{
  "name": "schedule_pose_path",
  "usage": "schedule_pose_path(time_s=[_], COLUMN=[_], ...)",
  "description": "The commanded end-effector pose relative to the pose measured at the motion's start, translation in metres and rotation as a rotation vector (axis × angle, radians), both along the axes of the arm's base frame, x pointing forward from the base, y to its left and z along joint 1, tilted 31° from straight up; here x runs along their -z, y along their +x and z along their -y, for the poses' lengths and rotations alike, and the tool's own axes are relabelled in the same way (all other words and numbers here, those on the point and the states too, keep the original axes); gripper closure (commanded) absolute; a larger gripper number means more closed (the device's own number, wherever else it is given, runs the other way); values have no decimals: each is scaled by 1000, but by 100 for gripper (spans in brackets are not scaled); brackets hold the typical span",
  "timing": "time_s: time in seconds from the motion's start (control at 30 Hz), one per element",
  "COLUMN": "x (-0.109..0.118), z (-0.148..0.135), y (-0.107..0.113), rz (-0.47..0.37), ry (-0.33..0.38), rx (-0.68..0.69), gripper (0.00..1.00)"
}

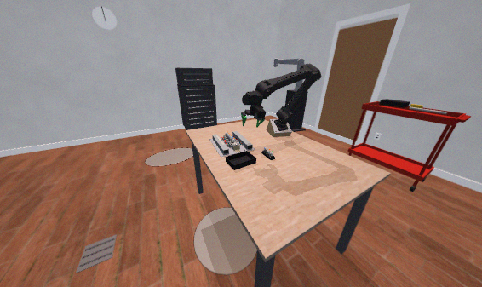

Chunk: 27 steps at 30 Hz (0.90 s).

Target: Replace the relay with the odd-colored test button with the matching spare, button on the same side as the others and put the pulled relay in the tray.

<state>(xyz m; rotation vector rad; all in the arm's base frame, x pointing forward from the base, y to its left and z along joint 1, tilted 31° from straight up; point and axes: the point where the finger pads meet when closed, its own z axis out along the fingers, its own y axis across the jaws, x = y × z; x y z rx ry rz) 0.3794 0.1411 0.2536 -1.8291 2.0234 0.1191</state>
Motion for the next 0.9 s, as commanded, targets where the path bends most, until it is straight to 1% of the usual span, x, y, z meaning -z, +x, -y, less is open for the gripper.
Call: schedule_pose_path(time_s=[0.0, 0.53, 0.57, 0.87], x=[-4, -4, -18, -18], z=[1, 1, 0, 0], y=[1, 1, 7, 7], rz=[9, 9, 41, 41], ry=[2, 2, 12, 12], rx=[2, 2, 5, 5], gripper=[0, 0, 41, 41])
